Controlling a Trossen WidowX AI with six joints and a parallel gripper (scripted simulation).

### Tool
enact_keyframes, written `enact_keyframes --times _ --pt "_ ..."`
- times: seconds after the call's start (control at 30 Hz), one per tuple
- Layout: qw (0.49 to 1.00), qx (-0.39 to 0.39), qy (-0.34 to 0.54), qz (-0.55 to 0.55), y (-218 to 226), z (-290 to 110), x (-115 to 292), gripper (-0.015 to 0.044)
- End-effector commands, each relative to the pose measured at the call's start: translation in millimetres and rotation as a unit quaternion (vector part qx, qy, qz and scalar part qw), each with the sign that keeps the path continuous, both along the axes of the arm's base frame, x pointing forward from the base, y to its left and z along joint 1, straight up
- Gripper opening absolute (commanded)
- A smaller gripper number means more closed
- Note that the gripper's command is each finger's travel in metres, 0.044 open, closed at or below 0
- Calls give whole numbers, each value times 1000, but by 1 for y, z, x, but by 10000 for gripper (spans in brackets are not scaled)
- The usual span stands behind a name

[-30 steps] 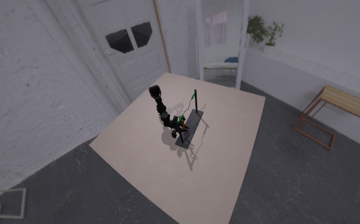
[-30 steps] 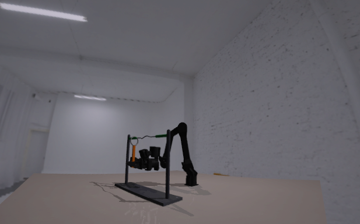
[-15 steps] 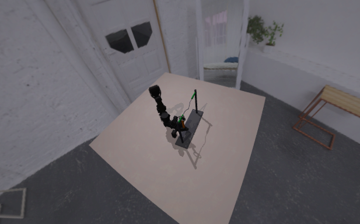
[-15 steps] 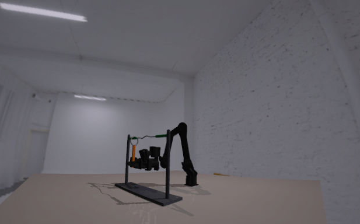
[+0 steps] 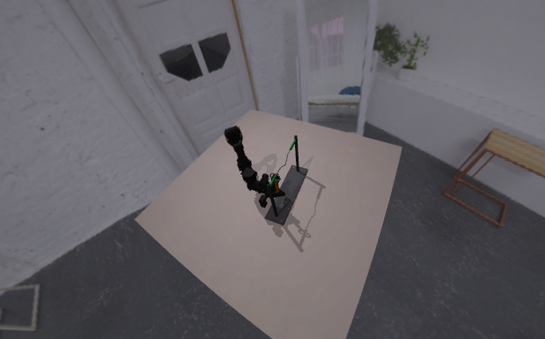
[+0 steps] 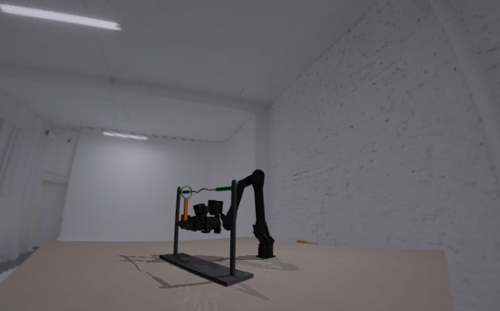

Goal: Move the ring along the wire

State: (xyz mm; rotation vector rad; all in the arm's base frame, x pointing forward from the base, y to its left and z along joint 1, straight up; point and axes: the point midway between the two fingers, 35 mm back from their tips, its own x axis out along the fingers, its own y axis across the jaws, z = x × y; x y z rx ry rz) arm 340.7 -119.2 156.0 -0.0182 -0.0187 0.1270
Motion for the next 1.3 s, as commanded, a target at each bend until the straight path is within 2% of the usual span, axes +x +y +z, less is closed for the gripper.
enact_keyframes --times 0.0,1.27 --pt "1000 3 1 2 1 1 0 -150" --pt "1000 4 1 4 25 0 -3 -150"
